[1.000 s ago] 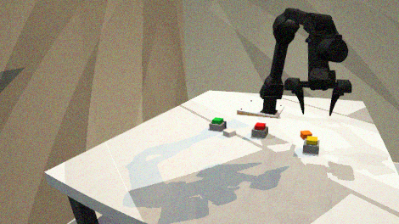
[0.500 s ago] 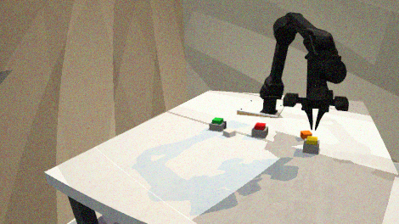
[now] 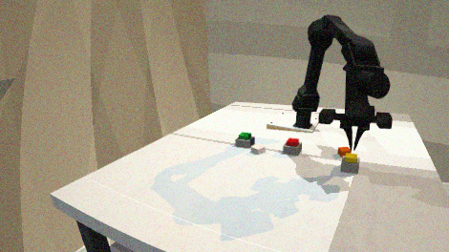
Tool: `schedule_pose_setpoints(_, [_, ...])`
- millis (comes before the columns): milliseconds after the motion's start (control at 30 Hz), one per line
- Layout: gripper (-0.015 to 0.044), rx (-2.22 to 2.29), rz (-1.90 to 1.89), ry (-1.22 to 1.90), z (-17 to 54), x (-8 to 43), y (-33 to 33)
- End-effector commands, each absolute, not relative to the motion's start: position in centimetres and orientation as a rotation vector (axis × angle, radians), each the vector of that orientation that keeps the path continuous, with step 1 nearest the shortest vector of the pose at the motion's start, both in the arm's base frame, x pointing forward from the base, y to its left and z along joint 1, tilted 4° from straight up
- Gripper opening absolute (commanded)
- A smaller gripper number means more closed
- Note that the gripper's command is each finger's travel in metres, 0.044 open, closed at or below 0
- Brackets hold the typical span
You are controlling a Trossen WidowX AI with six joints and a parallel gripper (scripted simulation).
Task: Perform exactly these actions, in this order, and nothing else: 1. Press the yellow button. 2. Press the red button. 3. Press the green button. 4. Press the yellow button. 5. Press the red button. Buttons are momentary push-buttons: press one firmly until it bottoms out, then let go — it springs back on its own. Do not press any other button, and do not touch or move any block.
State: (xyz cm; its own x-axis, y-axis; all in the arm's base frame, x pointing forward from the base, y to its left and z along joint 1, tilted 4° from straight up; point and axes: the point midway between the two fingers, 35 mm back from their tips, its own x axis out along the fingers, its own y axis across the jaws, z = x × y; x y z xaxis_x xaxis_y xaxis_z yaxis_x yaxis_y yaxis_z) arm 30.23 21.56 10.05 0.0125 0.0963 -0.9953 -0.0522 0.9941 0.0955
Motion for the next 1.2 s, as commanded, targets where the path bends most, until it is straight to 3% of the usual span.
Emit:
schedule_pose_setpoints(0, [0.0020,0.032,0.107,1.554,9.3,30.2,21.5])
schedule_pose_setpoints(1000, [0.0020,0.032,0.107,1.554,7.6,30.2,21.6])
schedule_pose_setpoints(1167, [0.0020,0.032,0.107,1.554,11.0,30.2,21.3])
